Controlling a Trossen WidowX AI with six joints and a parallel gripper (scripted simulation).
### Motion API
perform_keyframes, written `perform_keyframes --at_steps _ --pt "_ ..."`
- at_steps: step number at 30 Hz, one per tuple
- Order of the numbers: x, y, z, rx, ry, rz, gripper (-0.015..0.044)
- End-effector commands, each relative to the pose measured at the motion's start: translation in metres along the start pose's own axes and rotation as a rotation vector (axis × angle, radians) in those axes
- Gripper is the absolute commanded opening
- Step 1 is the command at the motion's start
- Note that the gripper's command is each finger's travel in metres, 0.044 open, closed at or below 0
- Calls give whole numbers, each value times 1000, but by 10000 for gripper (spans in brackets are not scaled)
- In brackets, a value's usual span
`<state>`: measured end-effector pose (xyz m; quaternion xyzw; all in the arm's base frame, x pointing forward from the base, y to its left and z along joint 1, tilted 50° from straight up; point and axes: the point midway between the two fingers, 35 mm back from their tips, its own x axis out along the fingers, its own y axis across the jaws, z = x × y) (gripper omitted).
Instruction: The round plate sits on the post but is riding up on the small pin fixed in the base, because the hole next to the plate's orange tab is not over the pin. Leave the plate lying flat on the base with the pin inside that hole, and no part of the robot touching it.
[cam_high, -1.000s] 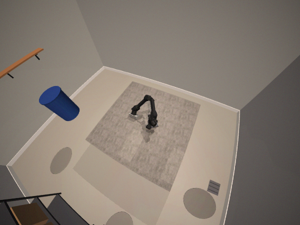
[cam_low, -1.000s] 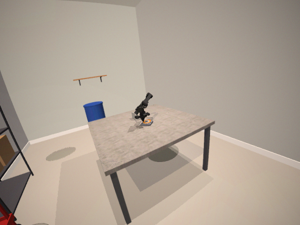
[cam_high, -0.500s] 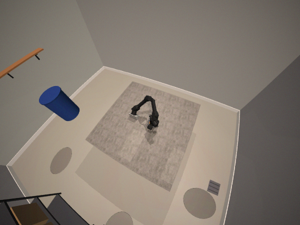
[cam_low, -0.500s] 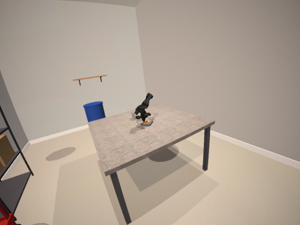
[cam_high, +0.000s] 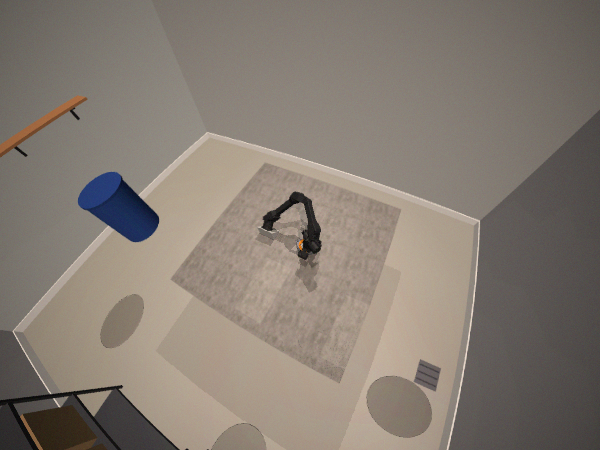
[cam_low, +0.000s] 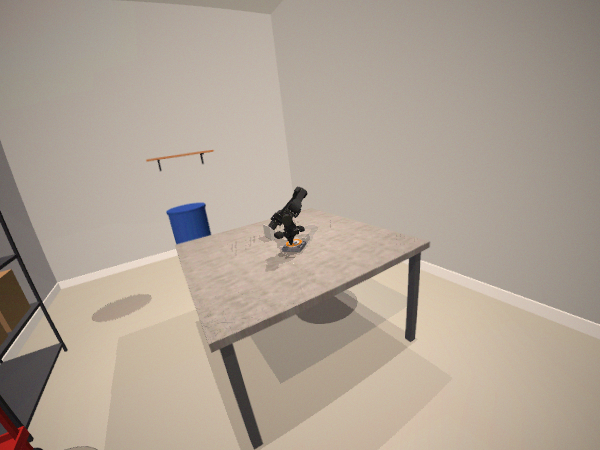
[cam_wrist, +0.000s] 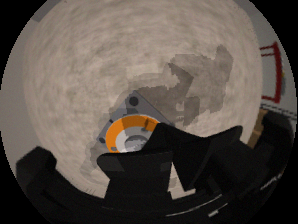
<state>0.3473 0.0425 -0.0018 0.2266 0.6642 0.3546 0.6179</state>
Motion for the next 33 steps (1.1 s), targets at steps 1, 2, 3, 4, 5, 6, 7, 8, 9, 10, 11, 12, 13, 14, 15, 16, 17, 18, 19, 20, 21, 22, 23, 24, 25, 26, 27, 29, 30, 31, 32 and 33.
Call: perform_keyframes --at_steps 1,2,3,4,5,6,7,8,9,10,11,12,13,14,15,16,17,18,19,20,21,22,23,24,25,26,27,29,30,31,32,33 --pt "2 7 4 1 5 6 0" --pt "2 8 5 1 5 6 0" --pt "2 9 5 1 5 6 0" --pt "1 9 6 1 5 6 0" --pt "1 10 7 1 5 6 0" --pt "1 12 8 1 5 6 0" --pt "0 13 9 1 5 6 0" --pt "0 14 9 1 5 6 0" --pt "0 15 10 1 5 6 0" --pt "0 16 10 1 5 6 0" --pt "0 17 11 1 5 6 0" --pt "-1 18 12 1 5 6 0" --pt "-1 19 12 1 5 7 0" --pt "-1 20 13 1 5 7 0" --pt "-1 22 13 1 5 7 0" --pt "-2 23 13 1 5 7 0" --pt "-2 24 14 1 5 7 0" --pt "-2 25 14 1 5 7 0" --pt "-2 26 14 1 5 7 0" --pt "-2 27 15 1 5 7 0" --pt "-2 28 15 1 5 7 0" --pt "-2 29 15 1 5 7 0" --pt "-2 30 15 1 5 7 0" --pt "-2 31 15 1 5 7 0" --pt "-2 32 16 1 5 7 0" --pt "-2 33 16 1 5 7 0" --pt "-2 34 16 1 5 7 0" --pt "-2 37 16 1 5 7 0" --pt "-2 38 16 1 5 7 0" --pt "-3 39 16 1 5 7 0" --pt "-3 40 16 1 5 8 0" --pt "-3 41 16 1 5 8 0"
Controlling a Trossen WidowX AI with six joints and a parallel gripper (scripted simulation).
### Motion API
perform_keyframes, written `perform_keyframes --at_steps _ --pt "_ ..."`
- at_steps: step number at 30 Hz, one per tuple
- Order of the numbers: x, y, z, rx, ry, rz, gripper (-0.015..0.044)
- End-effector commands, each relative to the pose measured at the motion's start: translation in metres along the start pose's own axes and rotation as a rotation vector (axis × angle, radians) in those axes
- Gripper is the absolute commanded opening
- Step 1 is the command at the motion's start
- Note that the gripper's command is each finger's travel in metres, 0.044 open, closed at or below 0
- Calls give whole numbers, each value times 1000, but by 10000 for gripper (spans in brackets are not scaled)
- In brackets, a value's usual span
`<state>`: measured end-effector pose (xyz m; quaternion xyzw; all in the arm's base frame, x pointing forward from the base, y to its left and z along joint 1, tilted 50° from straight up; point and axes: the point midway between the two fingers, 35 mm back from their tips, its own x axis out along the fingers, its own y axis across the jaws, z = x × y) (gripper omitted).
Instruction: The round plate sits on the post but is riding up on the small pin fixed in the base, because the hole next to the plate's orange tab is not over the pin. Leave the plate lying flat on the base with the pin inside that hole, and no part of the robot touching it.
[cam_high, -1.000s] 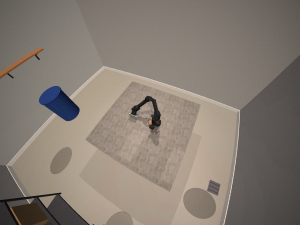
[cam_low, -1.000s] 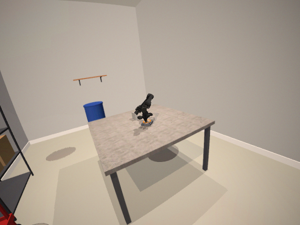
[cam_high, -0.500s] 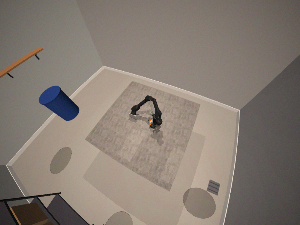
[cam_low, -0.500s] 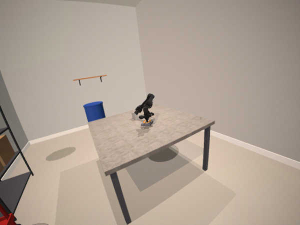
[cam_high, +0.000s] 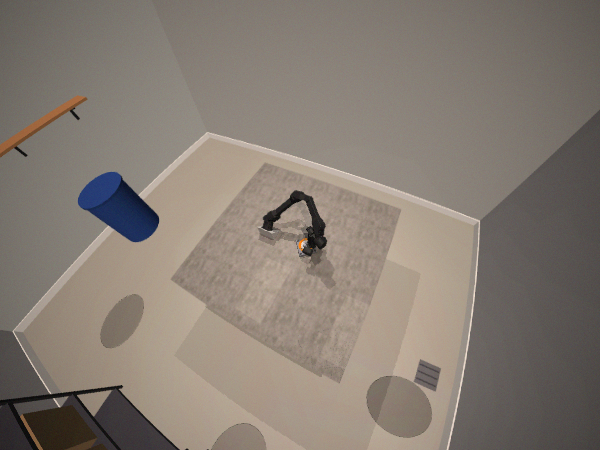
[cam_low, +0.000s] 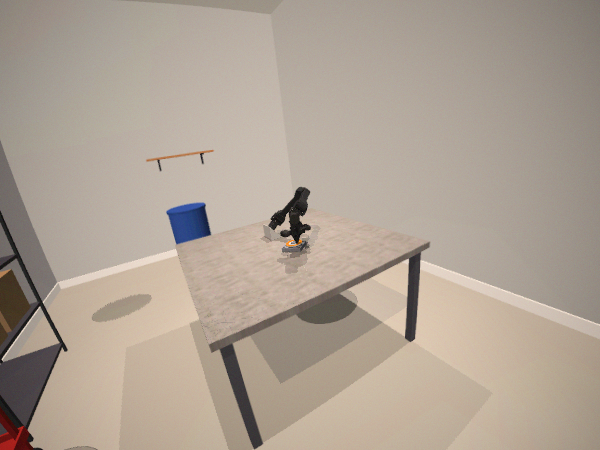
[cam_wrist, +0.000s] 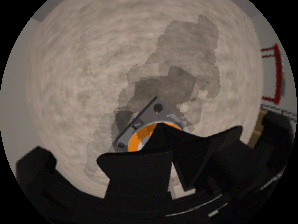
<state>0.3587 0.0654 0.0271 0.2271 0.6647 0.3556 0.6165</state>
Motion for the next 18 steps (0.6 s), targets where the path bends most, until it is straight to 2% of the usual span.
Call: perform_keyframes --at_steps 1,18 --pt "1 7 0 1 3 5 0" --pt "1 23 -4 1 3 6 0"
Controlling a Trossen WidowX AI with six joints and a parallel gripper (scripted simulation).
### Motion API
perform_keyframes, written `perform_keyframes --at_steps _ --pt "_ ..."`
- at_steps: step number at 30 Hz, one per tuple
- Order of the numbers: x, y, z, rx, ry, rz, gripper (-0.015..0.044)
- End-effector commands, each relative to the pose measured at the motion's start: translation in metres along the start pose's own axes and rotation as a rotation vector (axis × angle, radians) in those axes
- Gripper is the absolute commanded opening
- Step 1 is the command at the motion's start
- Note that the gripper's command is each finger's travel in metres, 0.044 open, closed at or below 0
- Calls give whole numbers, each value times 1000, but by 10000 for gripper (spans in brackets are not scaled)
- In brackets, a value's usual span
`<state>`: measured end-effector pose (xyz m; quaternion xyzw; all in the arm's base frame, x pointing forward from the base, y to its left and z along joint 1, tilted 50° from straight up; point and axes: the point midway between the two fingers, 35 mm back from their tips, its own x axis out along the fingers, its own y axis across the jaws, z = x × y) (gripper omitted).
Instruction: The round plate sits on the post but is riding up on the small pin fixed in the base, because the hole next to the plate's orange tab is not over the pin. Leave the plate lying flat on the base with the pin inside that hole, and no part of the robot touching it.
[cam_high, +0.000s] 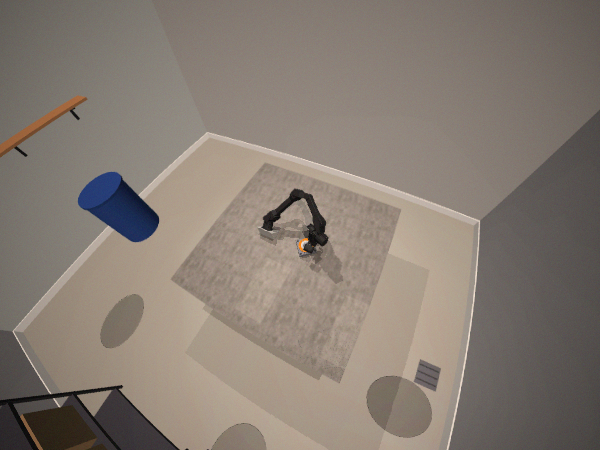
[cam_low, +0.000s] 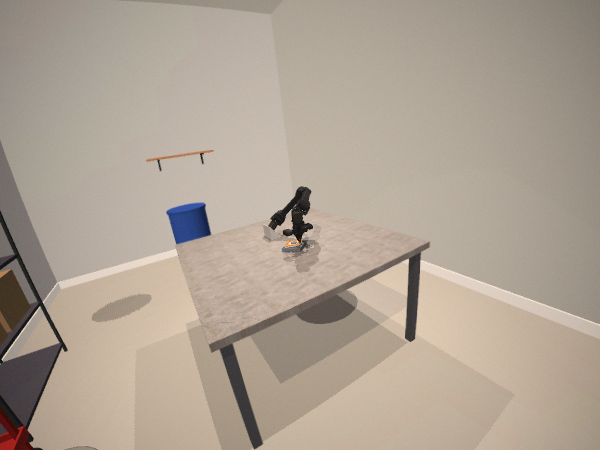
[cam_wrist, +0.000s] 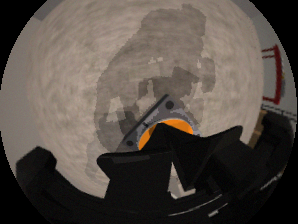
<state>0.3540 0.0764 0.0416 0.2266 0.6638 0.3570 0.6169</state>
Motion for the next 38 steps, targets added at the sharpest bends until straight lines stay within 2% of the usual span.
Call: perform_keyframes --at_steps 1,8,18,38 --pt "1 5 -2 5 3 5 0" --pt "0 7 -3 5 3 4 0" --pt "-39 8 -2 5 4 3 0" --pt "-31 8 -1 10 -2 5 0"
